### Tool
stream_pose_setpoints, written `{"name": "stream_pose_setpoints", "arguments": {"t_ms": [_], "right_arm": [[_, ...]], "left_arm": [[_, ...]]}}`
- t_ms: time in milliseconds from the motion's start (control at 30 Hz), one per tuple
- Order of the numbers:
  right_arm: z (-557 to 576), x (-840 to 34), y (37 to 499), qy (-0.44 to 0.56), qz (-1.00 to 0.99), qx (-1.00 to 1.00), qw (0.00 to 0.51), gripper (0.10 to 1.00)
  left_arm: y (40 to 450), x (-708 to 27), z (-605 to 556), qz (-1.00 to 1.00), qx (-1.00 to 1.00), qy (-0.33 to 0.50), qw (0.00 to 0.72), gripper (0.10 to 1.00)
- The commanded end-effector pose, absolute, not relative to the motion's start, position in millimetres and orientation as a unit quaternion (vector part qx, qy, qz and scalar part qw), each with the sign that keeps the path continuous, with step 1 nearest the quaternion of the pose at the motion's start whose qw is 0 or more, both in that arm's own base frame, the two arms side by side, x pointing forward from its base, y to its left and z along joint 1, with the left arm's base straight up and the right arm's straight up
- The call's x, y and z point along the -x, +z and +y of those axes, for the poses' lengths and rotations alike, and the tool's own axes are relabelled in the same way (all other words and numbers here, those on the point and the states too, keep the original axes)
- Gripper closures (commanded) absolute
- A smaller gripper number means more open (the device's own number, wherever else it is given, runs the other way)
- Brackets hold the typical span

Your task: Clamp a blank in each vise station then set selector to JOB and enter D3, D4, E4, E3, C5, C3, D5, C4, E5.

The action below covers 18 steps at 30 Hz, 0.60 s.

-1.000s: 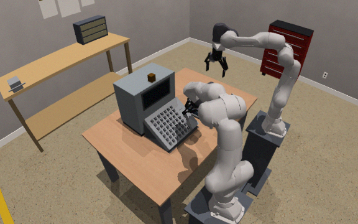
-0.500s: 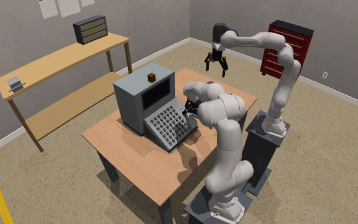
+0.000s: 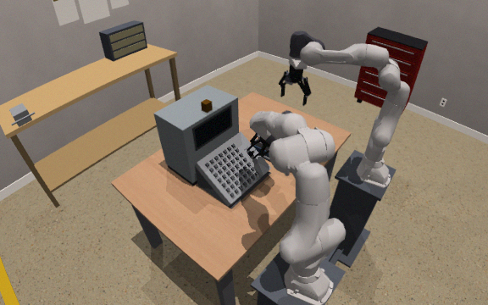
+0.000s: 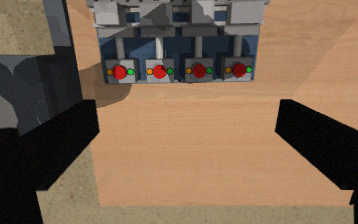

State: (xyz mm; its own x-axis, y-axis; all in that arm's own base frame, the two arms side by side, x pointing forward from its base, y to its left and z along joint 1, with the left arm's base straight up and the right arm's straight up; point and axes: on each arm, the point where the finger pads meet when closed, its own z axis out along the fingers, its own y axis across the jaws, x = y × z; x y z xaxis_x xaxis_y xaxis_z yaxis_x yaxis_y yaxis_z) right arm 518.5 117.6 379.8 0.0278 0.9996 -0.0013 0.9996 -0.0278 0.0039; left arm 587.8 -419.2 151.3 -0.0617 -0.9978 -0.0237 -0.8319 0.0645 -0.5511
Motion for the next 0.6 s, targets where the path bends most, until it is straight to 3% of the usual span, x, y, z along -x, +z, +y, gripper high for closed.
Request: {"name": "stream_pose_setpoints", "arguments": {"t_ms": [0, 467, 500, 567], "right_arm": [[118, -518, 380, 0.001, 0.697, -0.717, 0.002, 0.098], [118, -518, 380, 0.001, 0.697, -0.717, 0.002, 0.098], [118, -518, 380, 0.001, 0.697, -0.717, 0.002, 0.098], [118, -518, 380, 0.001, 0.697, -0.717, 0.002, 0.098]], "left_arm": [[158, -584, -419, 0.705, 0.648, -0.200, 0.207, 0.699], [194, -560, -418, 0.705, 0.648, -0.200, 0.207, 0.699], [194, -560, -418, 0.705, 0.648, -0.200, 0.207, 0.999], [194, -560, -418, 0.705, 0.648, -0.200, 0.207, 0.999]]}}
